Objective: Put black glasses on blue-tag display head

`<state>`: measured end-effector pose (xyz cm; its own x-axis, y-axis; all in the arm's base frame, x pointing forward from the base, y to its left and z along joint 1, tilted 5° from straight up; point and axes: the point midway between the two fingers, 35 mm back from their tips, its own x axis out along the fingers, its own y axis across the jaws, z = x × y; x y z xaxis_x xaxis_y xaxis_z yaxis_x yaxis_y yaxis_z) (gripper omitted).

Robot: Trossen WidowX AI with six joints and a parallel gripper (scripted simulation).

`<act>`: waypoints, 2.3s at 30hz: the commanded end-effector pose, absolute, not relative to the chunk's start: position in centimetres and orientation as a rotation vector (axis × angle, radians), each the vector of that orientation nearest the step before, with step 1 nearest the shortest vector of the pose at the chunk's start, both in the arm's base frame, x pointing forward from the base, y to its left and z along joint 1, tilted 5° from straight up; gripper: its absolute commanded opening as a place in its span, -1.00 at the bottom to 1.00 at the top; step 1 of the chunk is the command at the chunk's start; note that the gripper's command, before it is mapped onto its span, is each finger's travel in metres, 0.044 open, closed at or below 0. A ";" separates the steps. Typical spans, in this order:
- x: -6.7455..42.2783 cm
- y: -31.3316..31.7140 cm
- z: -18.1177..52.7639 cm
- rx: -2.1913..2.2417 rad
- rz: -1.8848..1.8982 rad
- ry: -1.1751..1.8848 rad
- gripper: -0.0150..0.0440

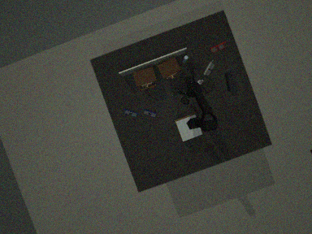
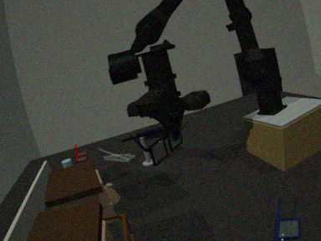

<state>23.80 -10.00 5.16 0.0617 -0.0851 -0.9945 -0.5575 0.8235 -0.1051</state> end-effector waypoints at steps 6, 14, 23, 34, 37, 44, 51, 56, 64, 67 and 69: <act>24.0 -10.1 6.8 -0.536 0.387 1.487 -0.49; 24.1 -13.6 7.3 -0.537 0.386 1.488 -0.49; 23.6 -18.4 7.7 -0.539 0.384 1.489 -0.49; 21.7 -24.3 8.0 -0.544 0.379 1.492 -0.49; 21.5 -24.6 8.0 -0.545 0.379 1.492 -0.49; 21.7 -24.9 6.5 -0.545 0.379 1.492 -0.49; 21.9 -25.2 2.2 -0.545 0.379 1.492 -0.49; 21.9 -25.2 2.1 -0.545 0.379 1.492 -0.49; 22.1 -24.5 2.0 -0.544 0.380 1.492 -0.49; 22.2 -24.3 2.0 -0.544 0.380 1.492 -0.49; 22.2 -24.2 2.0 -0.544 0.380 1.492 -0.49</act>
